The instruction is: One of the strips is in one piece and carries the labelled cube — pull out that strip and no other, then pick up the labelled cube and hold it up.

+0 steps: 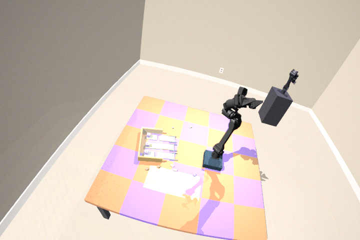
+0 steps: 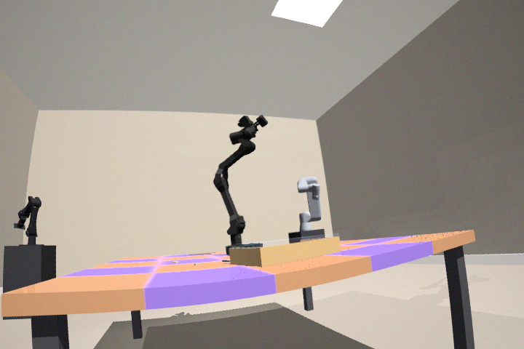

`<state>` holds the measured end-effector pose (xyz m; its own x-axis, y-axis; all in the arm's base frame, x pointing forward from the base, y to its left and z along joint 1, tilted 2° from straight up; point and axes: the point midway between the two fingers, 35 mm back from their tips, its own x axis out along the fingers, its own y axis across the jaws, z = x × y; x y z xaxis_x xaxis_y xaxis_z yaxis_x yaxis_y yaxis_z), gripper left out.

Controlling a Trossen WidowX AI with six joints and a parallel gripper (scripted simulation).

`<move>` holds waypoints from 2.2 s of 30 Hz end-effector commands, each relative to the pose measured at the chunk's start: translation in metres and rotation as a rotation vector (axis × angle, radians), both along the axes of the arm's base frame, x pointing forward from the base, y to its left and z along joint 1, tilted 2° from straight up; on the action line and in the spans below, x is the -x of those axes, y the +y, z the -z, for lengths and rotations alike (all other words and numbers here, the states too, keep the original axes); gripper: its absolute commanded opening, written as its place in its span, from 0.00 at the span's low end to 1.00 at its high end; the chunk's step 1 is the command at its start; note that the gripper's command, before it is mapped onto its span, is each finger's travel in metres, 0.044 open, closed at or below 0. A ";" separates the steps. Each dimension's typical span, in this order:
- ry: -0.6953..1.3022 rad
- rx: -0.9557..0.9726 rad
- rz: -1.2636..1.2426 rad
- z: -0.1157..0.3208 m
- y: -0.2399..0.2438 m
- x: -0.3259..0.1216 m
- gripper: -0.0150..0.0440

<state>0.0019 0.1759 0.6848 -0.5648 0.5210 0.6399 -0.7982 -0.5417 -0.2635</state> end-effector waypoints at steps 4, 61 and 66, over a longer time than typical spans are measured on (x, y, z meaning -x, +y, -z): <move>0.230 0.055 0.275 0.023 0.028 -0.082 0.93; 0.981 1.309 1.967 0.502 -0.173 -0.311 0.89; 1.014 1.552 1.876 0.515 -0.174 -0.334 0.67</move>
<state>0.3216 0.0031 0.1778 0.7779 -0.0168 -0.6282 -0.0111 0.9991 -0.0406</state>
